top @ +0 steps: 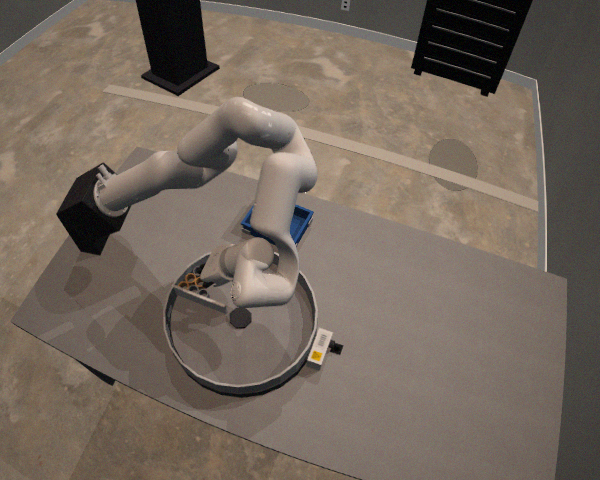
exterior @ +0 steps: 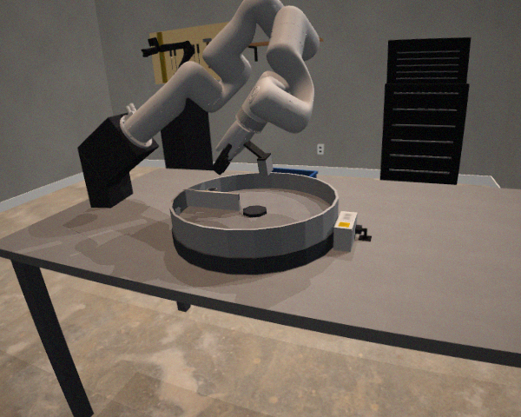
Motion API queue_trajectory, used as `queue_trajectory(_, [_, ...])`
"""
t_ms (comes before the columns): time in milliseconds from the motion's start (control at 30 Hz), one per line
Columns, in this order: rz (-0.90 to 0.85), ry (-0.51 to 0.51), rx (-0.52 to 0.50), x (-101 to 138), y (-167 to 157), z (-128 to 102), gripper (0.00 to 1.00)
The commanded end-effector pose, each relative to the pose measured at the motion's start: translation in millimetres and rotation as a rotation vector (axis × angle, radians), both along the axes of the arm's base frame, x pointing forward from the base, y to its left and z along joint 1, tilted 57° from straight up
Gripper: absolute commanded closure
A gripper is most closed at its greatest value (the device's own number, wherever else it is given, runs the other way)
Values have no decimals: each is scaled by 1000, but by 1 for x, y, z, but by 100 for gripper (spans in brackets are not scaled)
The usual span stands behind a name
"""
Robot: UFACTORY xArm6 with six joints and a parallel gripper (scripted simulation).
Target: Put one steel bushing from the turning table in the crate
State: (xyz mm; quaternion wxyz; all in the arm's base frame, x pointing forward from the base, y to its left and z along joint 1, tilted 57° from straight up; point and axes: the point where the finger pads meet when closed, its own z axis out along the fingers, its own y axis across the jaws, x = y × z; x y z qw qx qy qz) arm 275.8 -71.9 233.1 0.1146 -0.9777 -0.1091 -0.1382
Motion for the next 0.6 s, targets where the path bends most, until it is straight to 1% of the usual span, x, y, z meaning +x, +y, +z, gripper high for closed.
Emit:
queue_trajectory(0, [-135, 50, 84, 4, -14, -6, 90])
queue_trajectory(233, [-182, 65, 113, 5, -19, -9, 90])
queue_trajectory(567, [-185, 66, 115, 5, -19, -9, 90])
